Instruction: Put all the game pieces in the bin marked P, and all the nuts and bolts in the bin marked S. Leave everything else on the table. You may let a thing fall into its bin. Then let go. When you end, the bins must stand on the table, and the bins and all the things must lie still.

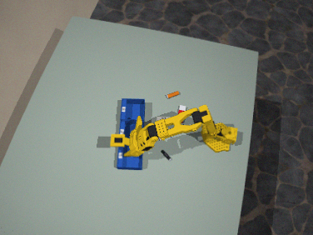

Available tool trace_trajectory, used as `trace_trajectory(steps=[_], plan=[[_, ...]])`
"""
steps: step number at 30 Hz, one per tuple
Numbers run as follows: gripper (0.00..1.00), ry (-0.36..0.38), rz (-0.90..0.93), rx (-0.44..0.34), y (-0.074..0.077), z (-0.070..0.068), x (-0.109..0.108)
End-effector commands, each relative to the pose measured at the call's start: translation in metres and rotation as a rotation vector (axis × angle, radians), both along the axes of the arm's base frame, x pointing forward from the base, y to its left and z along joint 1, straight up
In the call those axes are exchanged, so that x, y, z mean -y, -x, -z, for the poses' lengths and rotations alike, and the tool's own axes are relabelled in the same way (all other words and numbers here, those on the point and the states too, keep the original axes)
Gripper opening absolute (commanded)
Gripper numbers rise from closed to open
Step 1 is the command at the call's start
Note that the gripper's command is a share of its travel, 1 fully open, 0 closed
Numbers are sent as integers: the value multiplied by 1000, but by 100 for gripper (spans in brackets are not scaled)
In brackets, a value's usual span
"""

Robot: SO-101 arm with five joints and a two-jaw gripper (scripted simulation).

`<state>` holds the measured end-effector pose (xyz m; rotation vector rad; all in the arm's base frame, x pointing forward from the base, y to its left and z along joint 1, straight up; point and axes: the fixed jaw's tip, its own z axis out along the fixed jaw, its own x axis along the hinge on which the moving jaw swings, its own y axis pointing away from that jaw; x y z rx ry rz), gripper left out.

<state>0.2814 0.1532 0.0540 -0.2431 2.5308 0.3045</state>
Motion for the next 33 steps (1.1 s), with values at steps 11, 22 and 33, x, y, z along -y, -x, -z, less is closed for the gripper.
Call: trace_trajectory(steps=[11,22,33], plan=[[100,-36,-1,58,-3,-17,-4],[100,-63,-1,109,-5,-34,-5],[100,-117,-2,212,-7,-69,-6]])
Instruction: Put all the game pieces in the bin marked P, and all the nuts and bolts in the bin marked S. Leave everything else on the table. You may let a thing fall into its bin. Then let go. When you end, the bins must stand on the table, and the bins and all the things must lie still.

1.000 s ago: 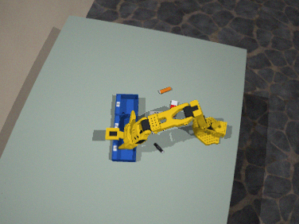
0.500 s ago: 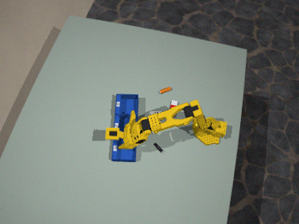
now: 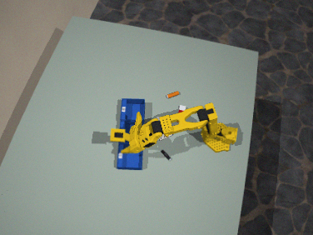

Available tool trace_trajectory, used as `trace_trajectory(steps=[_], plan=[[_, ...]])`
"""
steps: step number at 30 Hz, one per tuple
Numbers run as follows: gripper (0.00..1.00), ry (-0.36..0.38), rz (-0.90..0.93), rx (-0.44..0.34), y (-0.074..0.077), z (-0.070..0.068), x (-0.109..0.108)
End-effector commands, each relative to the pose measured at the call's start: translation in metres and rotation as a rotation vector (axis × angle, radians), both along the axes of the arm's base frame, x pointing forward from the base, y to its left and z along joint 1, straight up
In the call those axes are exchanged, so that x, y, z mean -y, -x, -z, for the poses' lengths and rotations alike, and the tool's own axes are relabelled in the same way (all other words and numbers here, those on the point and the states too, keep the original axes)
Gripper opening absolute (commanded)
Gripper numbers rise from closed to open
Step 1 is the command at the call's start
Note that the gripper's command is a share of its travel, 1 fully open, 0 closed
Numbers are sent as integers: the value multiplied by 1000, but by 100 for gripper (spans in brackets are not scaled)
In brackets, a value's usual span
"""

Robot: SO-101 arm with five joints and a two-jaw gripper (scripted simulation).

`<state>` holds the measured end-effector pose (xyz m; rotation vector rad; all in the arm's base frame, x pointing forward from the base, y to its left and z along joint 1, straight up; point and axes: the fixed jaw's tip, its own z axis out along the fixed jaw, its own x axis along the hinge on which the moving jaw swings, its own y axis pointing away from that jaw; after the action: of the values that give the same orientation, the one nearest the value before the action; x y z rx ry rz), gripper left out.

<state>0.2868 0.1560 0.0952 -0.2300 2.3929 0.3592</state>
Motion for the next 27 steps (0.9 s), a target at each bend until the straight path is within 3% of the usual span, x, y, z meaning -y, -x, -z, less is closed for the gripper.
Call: trace_trajectory(steps=[1,7,16,22,27], plan=[[100,-57,-2,95,-1,-31,-3],[100,-73,-2,125,-1,-41,-3],[99,-57,-7,117,1,-39,-1],[85,101,-64,15,16,-19,22],[64,301,-179,-165,48,6,56]])
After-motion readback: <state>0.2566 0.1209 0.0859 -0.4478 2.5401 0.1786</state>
